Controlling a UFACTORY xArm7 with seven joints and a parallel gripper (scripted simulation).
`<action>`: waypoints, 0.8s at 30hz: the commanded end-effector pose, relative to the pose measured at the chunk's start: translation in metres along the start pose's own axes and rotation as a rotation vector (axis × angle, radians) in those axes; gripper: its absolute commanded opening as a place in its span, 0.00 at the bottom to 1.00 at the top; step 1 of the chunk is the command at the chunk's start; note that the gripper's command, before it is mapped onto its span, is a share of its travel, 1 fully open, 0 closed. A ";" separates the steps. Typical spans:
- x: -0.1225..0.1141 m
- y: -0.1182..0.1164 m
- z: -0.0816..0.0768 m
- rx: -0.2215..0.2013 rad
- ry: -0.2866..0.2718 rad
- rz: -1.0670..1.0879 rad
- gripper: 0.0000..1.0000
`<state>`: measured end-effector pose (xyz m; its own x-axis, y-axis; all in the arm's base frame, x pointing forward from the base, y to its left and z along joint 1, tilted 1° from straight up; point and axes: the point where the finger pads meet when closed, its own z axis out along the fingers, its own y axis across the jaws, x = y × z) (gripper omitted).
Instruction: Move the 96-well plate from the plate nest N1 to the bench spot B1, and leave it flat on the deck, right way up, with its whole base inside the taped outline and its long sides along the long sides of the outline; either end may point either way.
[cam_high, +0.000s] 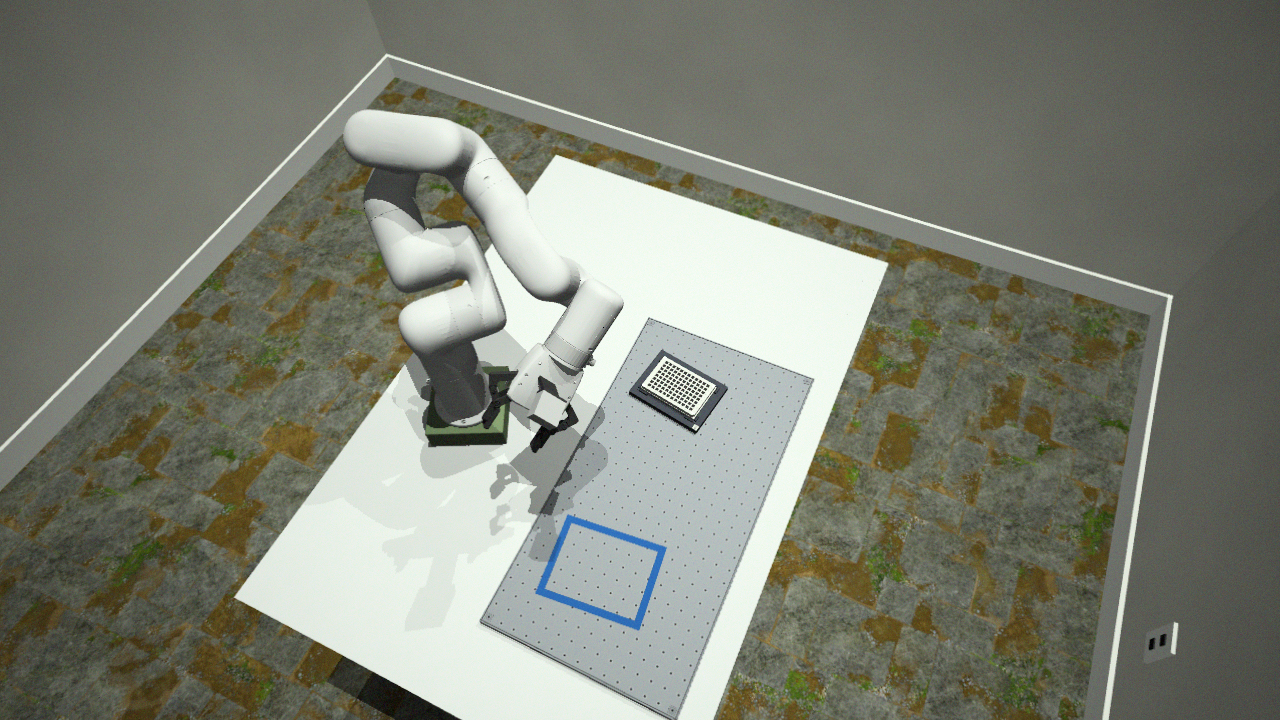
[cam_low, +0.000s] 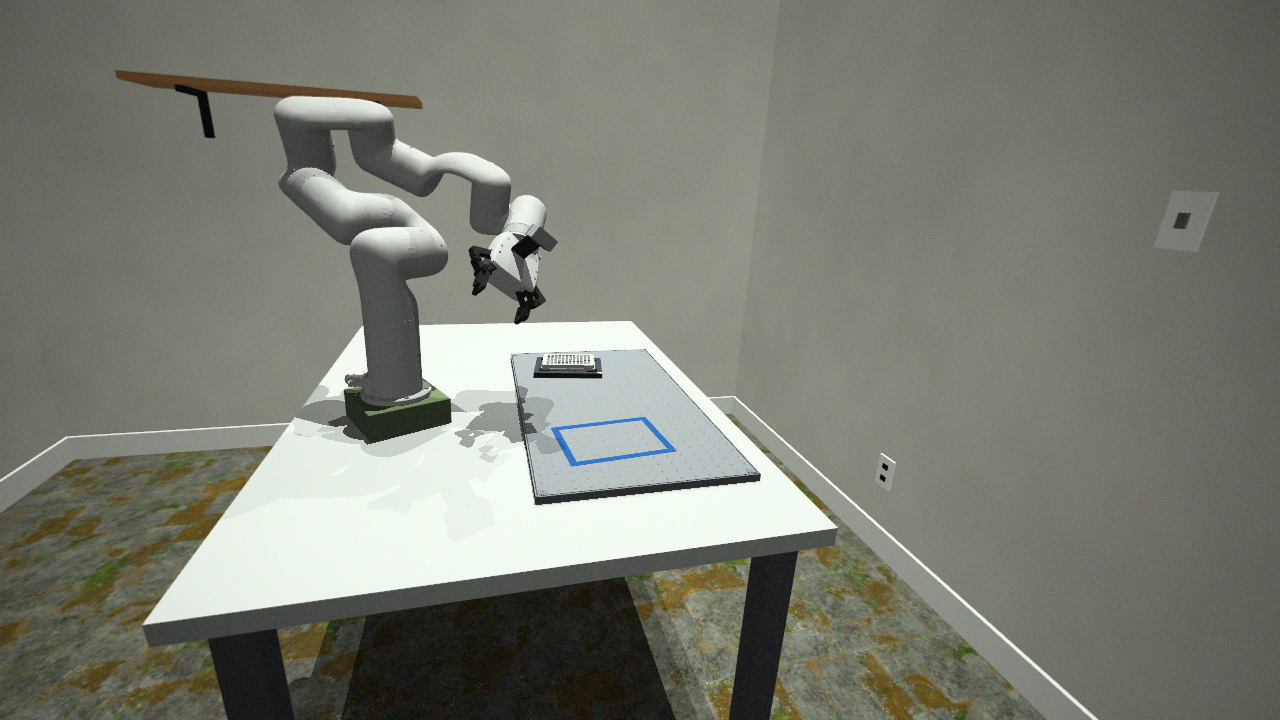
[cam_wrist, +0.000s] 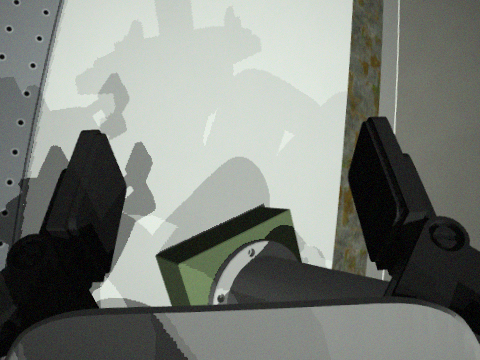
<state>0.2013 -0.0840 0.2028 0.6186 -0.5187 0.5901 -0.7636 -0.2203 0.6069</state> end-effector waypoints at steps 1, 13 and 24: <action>-0.001 -0.012 -0.007 0.055 -0.010 -0.037 1.00; -0.011 -0.050 -0.035 0.238 -0.048 -0.170 1.00; -0.022 -0.080 -0.062 0.370 -0.079 -0.267 1.00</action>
<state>0.2484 -0.0217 0.1792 0.7605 -0.4839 0.4329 -0.6489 -0.5428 0.5332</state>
